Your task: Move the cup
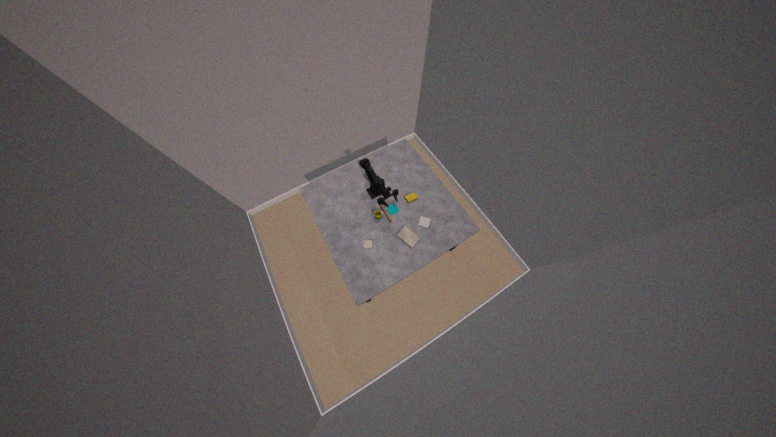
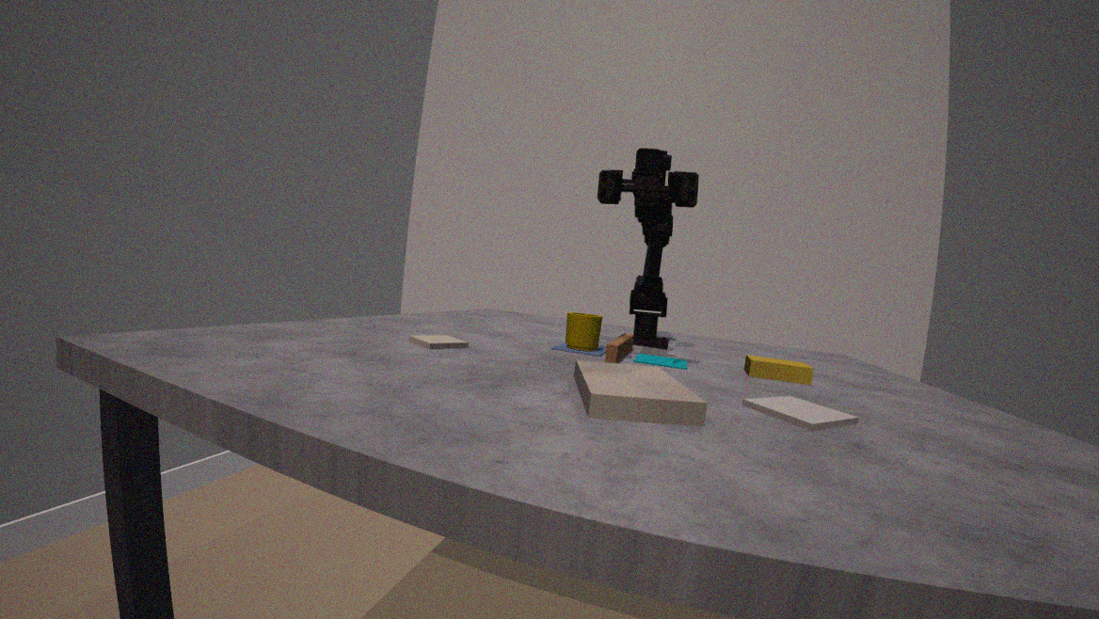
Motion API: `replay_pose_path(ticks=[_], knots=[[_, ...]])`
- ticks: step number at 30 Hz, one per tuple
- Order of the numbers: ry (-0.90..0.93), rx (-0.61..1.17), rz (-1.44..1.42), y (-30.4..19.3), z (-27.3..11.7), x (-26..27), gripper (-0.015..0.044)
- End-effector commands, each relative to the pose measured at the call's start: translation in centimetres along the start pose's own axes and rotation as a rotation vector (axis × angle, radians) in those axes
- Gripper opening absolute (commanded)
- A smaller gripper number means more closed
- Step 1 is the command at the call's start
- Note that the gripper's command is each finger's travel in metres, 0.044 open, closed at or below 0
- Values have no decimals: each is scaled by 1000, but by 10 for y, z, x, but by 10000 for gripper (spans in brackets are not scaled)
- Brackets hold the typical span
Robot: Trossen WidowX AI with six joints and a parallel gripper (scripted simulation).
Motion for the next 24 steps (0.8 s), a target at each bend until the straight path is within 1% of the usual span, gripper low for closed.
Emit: replay_pose_path(ticks=[1, 2, 3, 5, 7, 9, 11, 13, 16, 18, 19, 20, 24], knots=[[-2, 18, -16, -3, 1, -1, 374], [-5, 73, -63, -10, 5, -3, 348], [-4, 165, -140, -24, 9, -8, 321], [28, 386, -316, -55, 15, -18, 269], [103, 602, -473, -85, 13, -29, 216], [223, 808, -607, -112, 4, -39, 167], [370, 979, -705, -132, -10, -47, 167], [520, 1104, -766, -145, -24, -53, 167], [777, 1250, -817, -158, -47, -60, 167], [967, 1315, -823, -162, -63, -64, 167], [1018, 1327, -821, -162, -67, -64, 167], [1032, 1330, -820, -162, -68, -65, 167], [1032, 1330, -820, -162, -65, -63, 167]])
Point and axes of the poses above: the point midway between the two fingers, 35 mm back from their tips, its own z axis out along the fingers, its own x axis across the jaws, y = z × x, the point moved 4 cm from there along -z, back along the fingers, and after that the axes turned 9 degrees about -z, right-handed, at the moved point
